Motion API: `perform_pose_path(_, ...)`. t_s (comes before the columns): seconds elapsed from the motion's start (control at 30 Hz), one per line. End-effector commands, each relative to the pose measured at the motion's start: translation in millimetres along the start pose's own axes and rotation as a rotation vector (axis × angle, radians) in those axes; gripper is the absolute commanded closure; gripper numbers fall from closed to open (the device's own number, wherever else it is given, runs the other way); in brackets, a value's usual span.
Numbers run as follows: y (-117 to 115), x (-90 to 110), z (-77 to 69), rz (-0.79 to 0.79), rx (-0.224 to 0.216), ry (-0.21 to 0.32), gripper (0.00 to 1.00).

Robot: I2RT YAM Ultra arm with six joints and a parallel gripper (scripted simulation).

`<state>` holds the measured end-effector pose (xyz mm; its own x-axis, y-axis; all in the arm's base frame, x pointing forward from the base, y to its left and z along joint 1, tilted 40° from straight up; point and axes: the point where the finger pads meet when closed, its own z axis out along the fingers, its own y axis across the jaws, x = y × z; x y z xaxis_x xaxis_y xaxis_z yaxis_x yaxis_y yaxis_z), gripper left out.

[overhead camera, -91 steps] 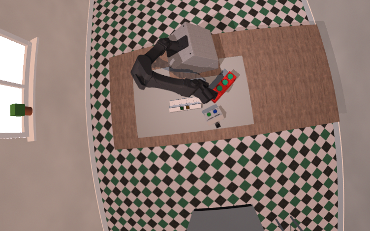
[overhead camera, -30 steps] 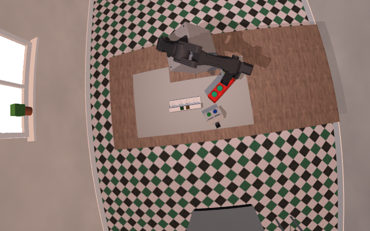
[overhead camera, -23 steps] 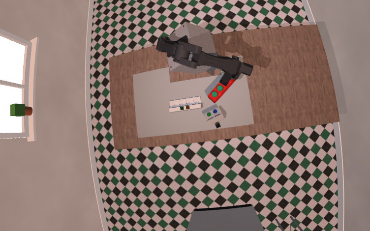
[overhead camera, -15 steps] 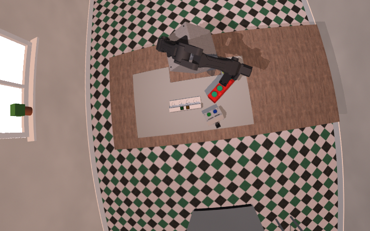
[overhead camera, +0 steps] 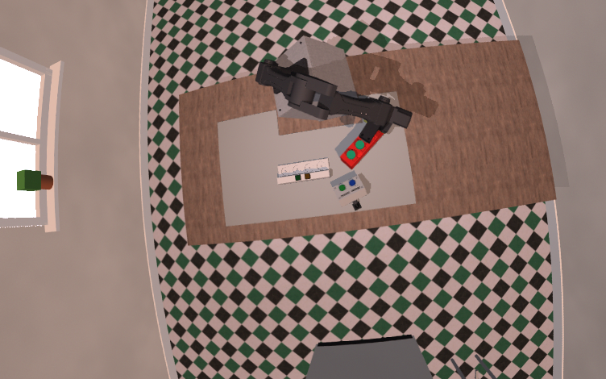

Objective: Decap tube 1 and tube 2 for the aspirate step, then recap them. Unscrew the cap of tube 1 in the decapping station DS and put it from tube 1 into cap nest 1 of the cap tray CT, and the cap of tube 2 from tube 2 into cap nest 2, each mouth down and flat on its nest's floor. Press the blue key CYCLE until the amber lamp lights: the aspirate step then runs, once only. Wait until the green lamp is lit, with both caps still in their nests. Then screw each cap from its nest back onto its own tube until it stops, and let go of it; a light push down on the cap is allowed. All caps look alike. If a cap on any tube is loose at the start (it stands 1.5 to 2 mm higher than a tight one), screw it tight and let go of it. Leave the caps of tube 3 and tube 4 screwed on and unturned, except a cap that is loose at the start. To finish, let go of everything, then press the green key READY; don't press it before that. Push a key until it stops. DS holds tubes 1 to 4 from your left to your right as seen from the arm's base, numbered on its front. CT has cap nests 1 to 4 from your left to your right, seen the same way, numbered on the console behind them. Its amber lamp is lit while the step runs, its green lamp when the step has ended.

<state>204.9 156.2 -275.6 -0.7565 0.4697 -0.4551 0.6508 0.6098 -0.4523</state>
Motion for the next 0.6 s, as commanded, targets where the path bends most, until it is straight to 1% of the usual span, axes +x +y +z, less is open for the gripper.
perform_pose_path(0.0, 3.4, -1.4, -3.4, 0.0, -0.013, -0.008, 0.51)
perform_pose_path(0.57, 3.3, -2.4, 4.2, 0.0, -0.013, -0.008, 0.51)
